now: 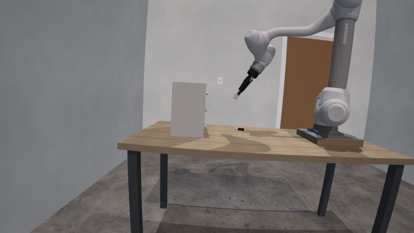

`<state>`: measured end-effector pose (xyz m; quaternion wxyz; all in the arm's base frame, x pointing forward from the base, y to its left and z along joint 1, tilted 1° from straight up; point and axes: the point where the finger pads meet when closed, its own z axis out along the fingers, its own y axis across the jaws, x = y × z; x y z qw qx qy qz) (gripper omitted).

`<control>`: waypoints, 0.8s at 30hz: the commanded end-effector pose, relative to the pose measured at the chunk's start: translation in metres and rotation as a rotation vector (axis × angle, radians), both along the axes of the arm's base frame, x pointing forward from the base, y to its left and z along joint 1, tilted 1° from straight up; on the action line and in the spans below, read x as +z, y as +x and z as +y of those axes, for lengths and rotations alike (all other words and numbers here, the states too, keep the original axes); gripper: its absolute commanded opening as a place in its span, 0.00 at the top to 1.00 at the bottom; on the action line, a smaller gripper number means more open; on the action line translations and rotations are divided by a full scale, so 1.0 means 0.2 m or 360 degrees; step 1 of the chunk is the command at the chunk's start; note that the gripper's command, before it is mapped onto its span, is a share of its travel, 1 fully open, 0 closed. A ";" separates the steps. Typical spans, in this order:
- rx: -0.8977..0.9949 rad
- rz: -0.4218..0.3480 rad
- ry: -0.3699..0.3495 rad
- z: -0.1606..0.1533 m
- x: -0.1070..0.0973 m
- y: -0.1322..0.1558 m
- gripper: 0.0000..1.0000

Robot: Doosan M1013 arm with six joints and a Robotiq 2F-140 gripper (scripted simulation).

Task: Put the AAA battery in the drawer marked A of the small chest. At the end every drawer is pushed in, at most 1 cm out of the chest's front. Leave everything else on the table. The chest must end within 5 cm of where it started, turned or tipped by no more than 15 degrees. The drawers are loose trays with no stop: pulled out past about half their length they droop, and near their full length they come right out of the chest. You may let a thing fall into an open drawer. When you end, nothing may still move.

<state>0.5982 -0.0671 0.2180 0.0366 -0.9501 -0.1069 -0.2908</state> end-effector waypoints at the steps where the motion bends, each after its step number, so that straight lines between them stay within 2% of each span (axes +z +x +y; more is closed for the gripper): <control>1: -0.0043 0.0430 -0.0104 0.03 0.08 -0.05 1.00; 4: -0.0047 0.0583 -0.0135 0.02 0.11 -0.08 1.00; 6: -0.0047 0.0583 -0.0135 0.02 0.11 -0.08 1.00; 7: -0.0061 0.0759 -0.0178 0.02 0.11 -0.08 1.00; 9: -0.0063 0.0822 -0.0192 0.02 0.13 -0.10 1.00; 14: -0.0062 0.0888 -0.0206 0.02 0.14 -0.12 1.00; 24: -0.0062 0.0898 -0.0208 0.02 0.15 -0.12 1.00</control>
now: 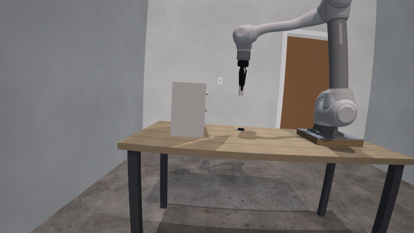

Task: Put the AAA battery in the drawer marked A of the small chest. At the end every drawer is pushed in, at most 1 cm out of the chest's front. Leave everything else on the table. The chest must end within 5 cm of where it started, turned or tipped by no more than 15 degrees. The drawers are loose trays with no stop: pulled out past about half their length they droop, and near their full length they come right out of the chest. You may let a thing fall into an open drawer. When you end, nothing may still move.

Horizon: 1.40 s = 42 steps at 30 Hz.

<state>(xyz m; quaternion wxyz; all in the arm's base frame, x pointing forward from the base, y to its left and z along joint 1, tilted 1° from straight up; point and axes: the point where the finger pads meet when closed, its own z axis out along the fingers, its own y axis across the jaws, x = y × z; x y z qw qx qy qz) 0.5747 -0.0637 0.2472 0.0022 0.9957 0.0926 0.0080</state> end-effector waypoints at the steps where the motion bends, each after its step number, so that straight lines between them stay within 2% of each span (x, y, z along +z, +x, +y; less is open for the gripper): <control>1: 0.0000 0.0000 0.0000 0.00 0.00 0.00 1.00; 6: 0.0000 0.0000 0.0000 0.00 0.00 0.00 1.00; 7: 0.0000 0.0000 0.0000 0.00 0.00 0.00 0.00; 42: 0.0000 0.0000 0.0000 0.00 0.00 0.00 0.00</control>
